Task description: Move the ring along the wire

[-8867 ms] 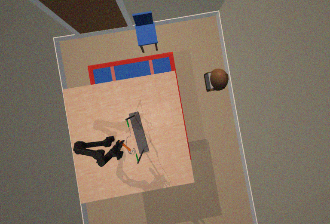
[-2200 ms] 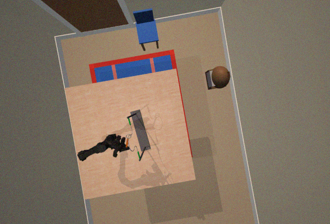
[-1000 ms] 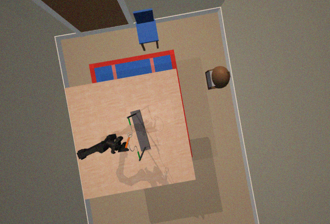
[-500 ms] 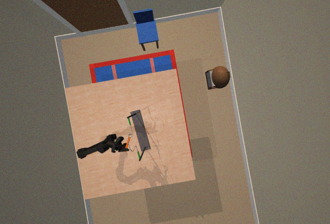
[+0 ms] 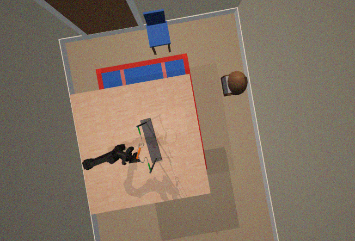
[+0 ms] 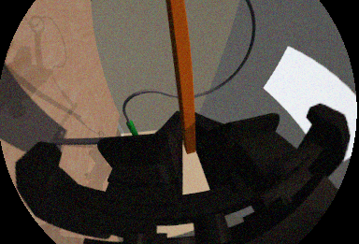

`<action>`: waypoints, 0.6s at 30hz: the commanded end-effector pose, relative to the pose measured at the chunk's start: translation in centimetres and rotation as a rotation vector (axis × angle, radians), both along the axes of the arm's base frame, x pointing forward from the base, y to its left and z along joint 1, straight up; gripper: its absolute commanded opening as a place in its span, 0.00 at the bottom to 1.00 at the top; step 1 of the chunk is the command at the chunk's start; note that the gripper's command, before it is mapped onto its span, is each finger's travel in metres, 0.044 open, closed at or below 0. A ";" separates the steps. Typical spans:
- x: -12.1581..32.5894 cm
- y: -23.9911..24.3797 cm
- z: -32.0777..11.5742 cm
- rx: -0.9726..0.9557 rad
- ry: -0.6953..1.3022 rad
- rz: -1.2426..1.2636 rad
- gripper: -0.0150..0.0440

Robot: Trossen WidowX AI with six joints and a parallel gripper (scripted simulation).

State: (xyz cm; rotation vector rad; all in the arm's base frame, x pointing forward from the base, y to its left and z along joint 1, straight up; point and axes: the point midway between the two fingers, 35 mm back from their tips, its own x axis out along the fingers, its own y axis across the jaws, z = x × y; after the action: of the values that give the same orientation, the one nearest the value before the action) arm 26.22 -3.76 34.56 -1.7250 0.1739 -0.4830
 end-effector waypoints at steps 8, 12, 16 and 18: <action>0.1 -0.3 -3.6 0.230 0.026 -0.001 0.00; 0.1 -0.1 -5.0 0.326 0.036 -0.001 0.00; 0.0 0.2 -6.3 0.425 0.046 0.000 0.00; 0.0 0.4 -7.0 0.475 0.051 0.001 0.00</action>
State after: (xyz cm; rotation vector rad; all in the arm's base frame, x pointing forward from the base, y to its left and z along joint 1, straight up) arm 26.30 -3.57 28.84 -1.3489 0.2739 -0.3793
